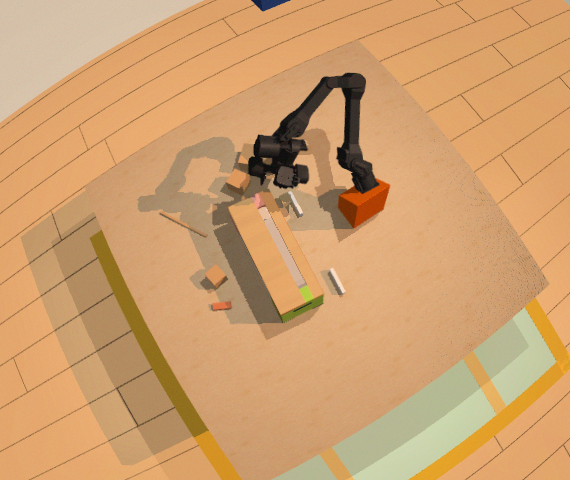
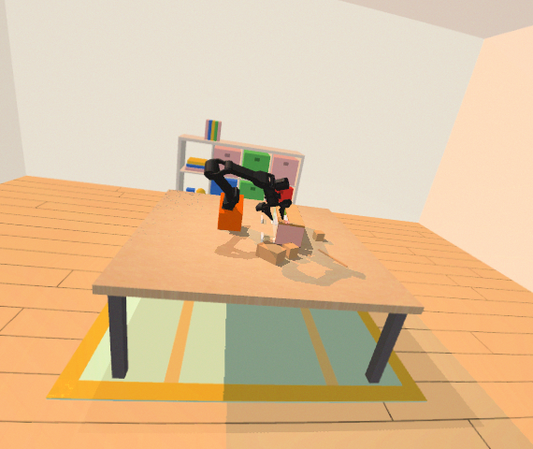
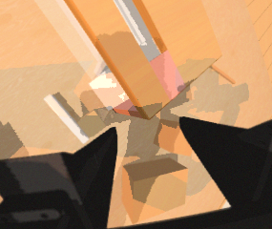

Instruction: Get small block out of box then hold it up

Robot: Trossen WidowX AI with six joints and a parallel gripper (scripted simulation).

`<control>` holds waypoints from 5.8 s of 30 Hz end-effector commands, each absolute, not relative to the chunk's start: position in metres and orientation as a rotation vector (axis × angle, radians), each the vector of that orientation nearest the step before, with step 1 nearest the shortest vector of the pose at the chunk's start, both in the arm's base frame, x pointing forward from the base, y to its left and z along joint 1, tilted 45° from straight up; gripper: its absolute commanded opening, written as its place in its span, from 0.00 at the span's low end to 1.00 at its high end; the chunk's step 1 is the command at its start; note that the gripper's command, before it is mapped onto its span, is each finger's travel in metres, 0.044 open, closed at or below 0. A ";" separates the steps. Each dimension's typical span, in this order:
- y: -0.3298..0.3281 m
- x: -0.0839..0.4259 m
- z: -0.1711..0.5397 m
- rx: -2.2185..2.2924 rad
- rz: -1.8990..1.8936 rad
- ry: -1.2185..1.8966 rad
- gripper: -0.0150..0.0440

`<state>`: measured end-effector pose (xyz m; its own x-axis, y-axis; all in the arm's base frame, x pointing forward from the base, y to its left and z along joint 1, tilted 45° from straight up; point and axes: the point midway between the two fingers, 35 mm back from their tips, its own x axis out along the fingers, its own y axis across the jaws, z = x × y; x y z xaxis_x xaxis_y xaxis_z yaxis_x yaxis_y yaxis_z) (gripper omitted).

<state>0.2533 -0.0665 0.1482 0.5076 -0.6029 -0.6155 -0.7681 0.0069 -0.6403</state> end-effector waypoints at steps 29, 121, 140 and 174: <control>-0.106 0.270 0.160 0.415 -0.854 0.464 0.74; -0.145 0.245 0.049 2.110 -1.204 -0.547 0.74; -0.150 0.243 0.044 2.108 -1.202 -0.548 0.30; -0.100 0.238 0.091 1.718 -1.207 -0.249 0.25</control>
